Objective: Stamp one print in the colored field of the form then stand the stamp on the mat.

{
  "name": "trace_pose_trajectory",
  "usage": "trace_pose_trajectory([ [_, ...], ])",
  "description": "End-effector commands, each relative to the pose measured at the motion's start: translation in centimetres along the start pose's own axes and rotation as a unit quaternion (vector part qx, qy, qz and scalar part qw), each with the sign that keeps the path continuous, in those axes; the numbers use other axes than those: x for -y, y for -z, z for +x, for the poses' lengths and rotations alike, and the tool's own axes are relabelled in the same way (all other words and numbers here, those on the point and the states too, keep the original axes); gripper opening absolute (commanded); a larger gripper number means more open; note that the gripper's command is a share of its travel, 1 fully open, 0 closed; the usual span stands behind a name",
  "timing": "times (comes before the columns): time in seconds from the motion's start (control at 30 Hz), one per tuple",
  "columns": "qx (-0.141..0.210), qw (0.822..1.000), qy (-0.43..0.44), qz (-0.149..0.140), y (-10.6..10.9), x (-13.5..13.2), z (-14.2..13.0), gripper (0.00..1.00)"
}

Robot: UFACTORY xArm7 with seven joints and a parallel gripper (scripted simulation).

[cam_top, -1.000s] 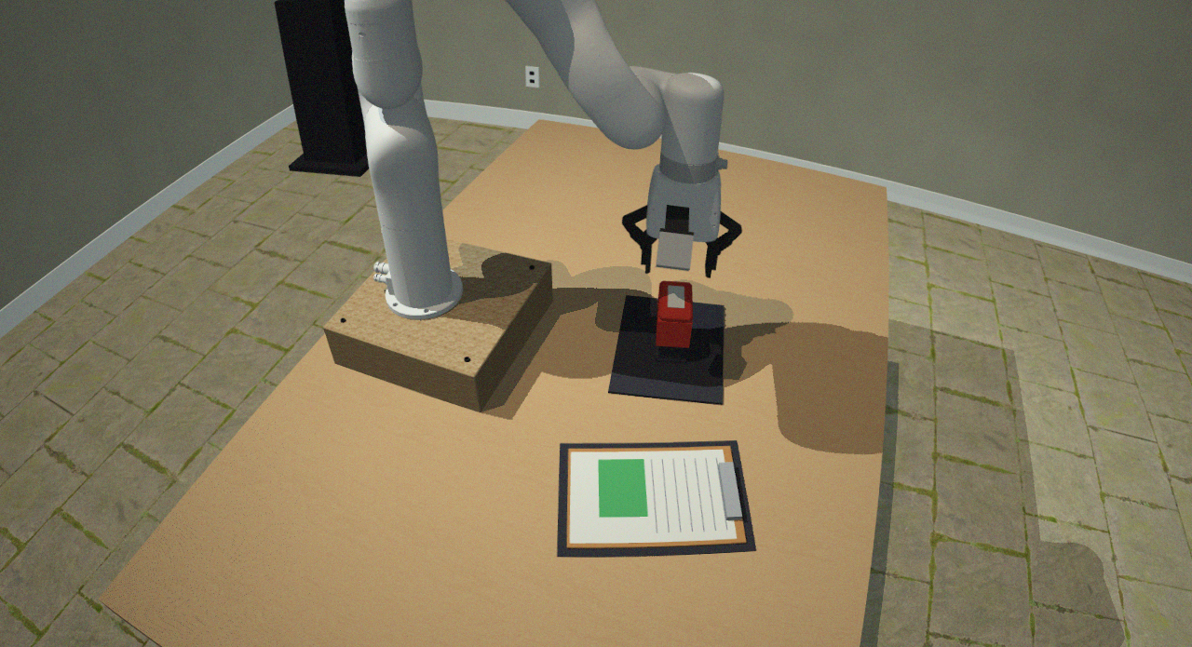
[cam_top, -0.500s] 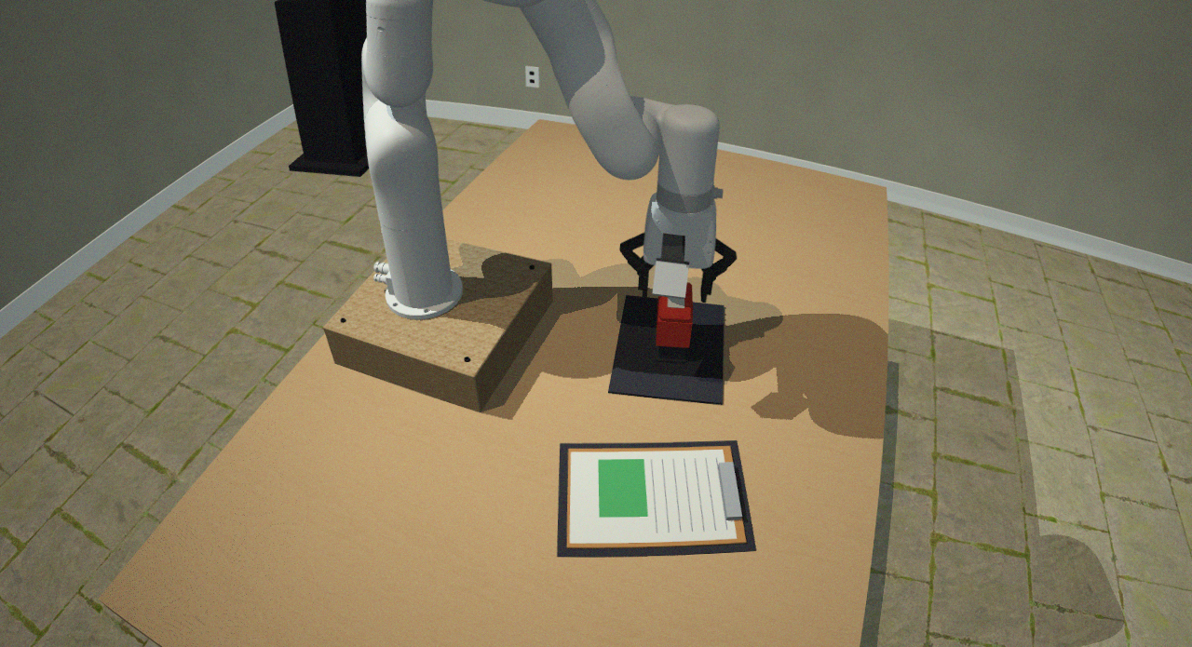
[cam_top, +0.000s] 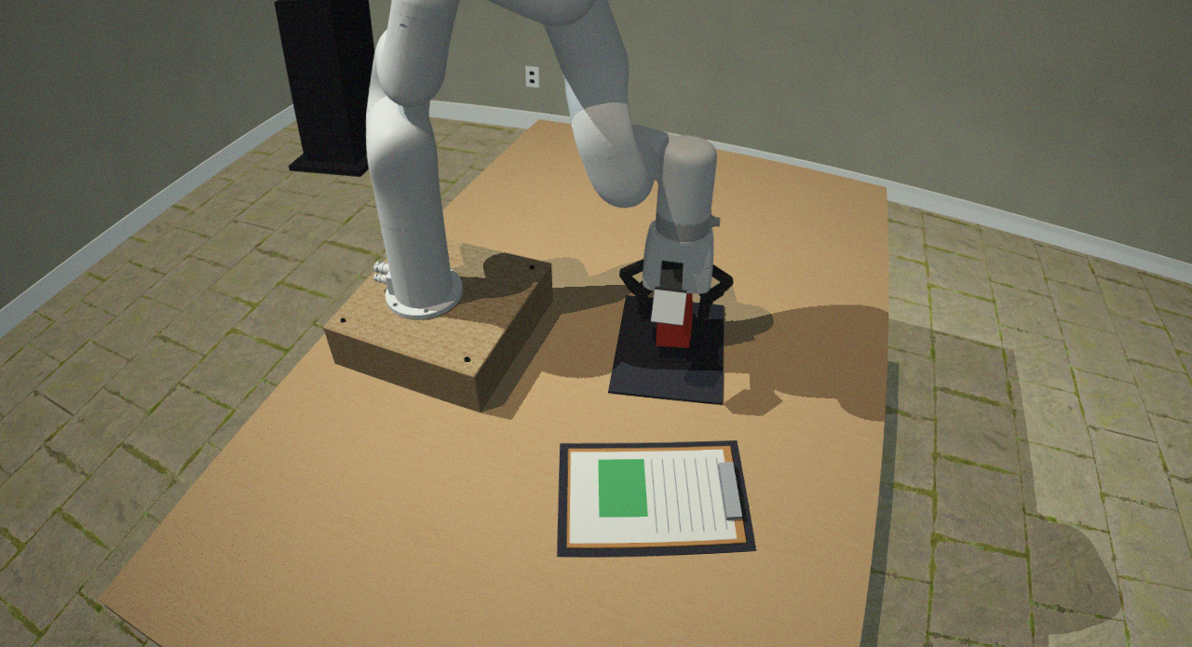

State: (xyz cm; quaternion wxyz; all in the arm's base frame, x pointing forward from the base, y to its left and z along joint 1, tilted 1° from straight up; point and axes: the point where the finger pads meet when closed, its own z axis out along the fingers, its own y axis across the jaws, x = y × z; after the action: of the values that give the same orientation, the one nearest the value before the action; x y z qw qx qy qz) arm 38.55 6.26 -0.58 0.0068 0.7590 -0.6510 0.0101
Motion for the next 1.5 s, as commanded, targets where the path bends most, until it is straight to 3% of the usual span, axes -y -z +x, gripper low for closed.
trace_pose_trajectory([
  [0.0, 0.002, 1.0, 0.0, 0.002, -0.31, 0.24, -0.03, 0.95],
  [0.4, 0.002, 1.0, 0.0, 0.002, -0.31, 0.24, -0.03, 0.95],
  [0.43, 0.002, 1.0, 0.0, 0.002, -0.31, 0.24, -0.03, 0.34],
  [1.47, 0.002, 1.0, 0.0, 0.002, -0.31, 0.24, -0.03, 0.34],
])
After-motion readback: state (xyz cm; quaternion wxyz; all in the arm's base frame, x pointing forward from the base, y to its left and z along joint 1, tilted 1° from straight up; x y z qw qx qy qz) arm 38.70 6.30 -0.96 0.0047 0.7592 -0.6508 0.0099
